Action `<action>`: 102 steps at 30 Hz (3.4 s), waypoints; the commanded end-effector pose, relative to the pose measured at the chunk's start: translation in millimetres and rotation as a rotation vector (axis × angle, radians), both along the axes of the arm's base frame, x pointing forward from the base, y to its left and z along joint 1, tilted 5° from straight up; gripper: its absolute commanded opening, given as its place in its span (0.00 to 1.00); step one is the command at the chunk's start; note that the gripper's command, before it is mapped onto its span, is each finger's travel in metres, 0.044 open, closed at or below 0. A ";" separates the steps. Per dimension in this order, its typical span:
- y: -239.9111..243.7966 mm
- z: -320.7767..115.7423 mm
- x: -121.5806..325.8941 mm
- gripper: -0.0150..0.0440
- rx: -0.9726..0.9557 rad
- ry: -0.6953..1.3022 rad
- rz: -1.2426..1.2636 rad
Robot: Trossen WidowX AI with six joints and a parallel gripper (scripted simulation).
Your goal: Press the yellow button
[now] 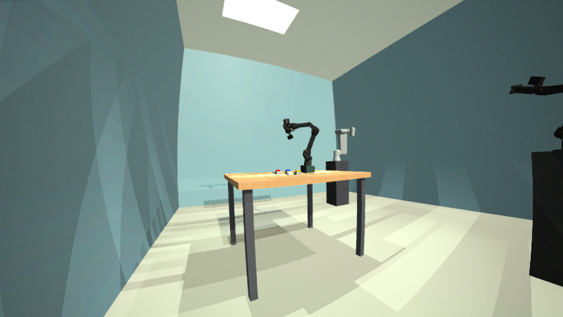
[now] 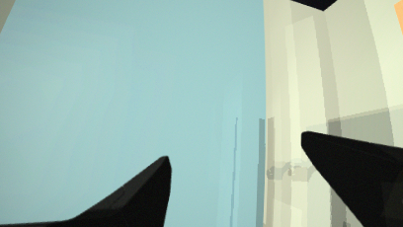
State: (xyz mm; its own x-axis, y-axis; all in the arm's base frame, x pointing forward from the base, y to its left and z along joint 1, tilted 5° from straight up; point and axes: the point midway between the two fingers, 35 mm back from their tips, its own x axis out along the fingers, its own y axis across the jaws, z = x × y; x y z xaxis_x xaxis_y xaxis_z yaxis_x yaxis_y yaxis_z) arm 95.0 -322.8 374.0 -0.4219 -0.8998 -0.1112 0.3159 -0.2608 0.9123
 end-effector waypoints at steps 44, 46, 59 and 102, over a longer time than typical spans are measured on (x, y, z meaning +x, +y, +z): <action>507.5 -284.0 118.6 0.93 0.863 1.960 2.476; 507.9 -286.6 118.7 0.89 0.863 1.960 2.476; 510.8 -345.7 115.4 0.31 0.864 1.959 2.476; 512.6 -379.9 113.5 0.29 0.865 1.960 2.476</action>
